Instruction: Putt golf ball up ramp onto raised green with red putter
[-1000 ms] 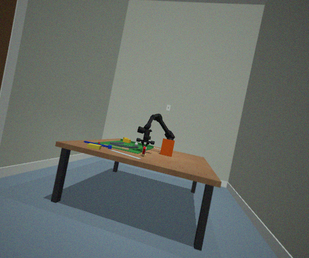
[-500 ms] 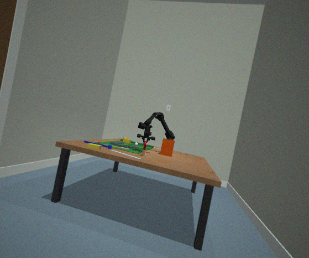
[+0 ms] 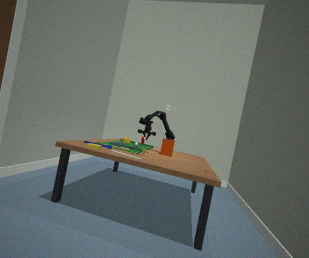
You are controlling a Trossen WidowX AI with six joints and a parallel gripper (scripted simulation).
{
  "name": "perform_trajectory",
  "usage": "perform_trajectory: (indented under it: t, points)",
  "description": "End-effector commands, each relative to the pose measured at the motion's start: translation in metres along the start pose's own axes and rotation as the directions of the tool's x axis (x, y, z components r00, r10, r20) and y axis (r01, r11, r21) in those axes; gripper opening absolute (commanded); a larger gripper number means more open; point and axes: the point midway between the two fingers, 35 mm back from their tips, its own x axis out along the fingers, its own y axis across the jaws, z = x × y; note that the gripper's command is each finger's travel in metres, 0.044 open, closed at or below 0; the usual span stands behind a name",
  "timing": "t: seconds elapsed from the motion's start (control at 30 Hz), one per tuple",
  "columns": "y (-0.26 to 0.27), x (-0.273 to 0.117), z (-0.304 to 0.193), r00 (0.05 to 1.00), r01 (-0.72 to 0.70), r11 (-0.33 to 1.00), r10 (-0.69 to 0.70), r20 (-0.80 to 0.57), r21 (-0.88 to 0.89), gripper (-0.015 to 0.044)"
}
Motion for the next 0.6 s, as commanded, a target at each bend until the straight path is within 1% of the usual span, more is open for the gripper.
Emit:
perform_trajectory:
  t: [0.0, 0.13, 0.37, 0.57]
  points:
    - [-0.011, -0.015, -0.022, 1.000, 0.027, 0.990, -0.028, 0.006, 0.138, 0.0000]
    - [-0.016, -0.023, -0.038, 0.998, 0.037, 0.968, -0.046, 0.033, 0.249, 0.0000]
    - [-0.021, -0.036, -0.069, 0.997, 0.048, 0.903, -0.069, 0.035, 0.427, 0.0000]
    - [-0.022, -0.048, -0.108, 0.997, 0.063, 0.794, -0.083, 0.004, 0.605, 0.0000]
